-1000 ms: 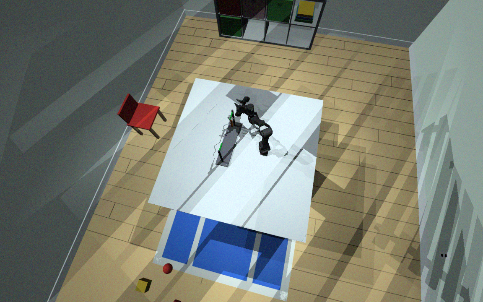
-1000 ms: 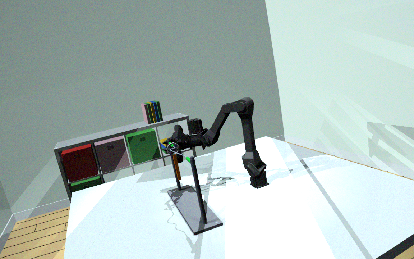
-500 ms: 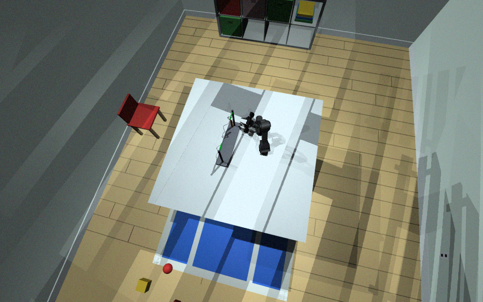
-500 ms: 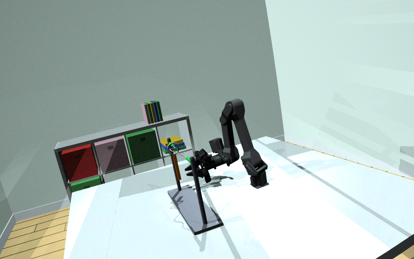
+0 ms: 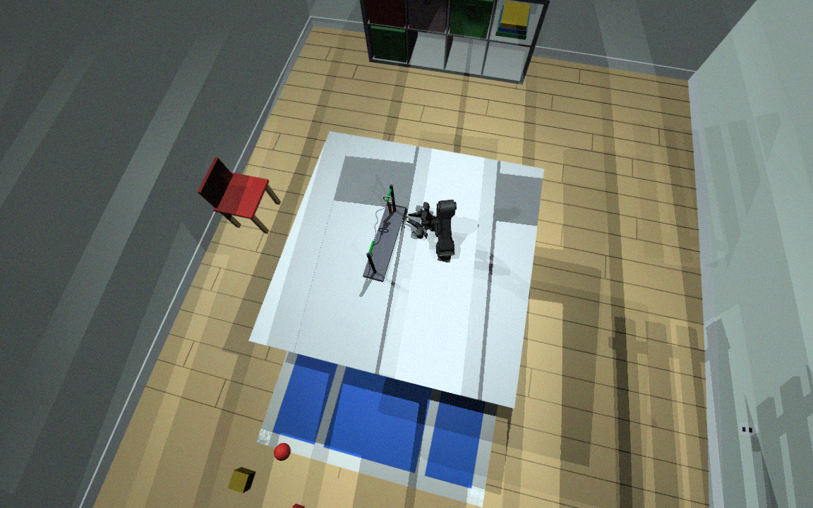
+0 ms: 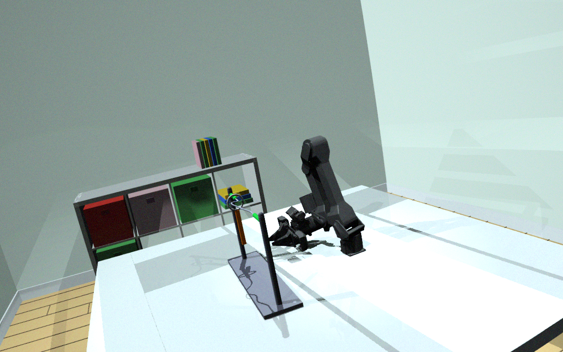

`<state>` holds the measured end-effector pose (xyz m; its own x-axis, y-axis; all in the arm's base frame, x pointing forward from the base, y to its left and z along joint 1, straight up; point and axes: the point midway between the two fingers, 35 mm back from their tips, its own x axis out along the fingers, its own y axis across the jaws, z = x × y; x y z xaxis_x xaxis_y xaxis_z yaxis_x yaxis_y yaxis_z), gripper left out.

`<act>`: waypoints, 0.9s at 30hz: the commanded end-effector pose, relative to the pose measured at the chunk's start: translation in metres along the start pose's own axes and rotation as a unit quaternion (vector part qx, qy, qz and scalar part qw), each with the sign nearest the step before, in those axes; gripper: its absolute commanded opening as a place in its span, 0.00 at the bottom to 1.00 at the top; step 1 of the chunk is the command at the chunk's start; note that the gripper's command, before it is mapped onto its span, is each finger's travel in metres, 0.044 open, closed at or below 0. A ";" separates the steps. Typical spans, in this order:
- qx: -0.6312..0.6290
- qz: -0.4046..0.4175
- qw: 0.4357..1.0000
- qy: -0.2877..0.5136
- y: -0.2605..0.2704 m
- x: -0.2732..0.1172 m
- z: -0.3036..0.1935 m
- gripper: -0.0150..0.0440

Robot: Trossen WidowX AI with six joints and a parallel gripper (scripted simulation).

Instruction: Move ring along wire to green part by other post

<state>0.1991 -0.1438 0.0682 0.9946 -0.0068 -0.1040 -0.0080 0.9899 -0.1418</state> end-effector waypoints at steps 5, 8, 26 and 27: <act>0.029 -0.006 1.000 0.001 -0.004 0.017 0.018 0.53; 0.041 -0.009 0.999 -0.002 -0.005 0.025 0.028 0.53; 0.066 -0.015 0.998 -0.012 -0.008 0.049 0.050 0.53; 0.066 -0.015 0.998 -0.012 -0.008 0.050 0.050 0.53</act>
<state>0.2495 -0.1415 0.1110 0.9960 -0.0301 -0.0839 0.0294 0.9995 -0.0102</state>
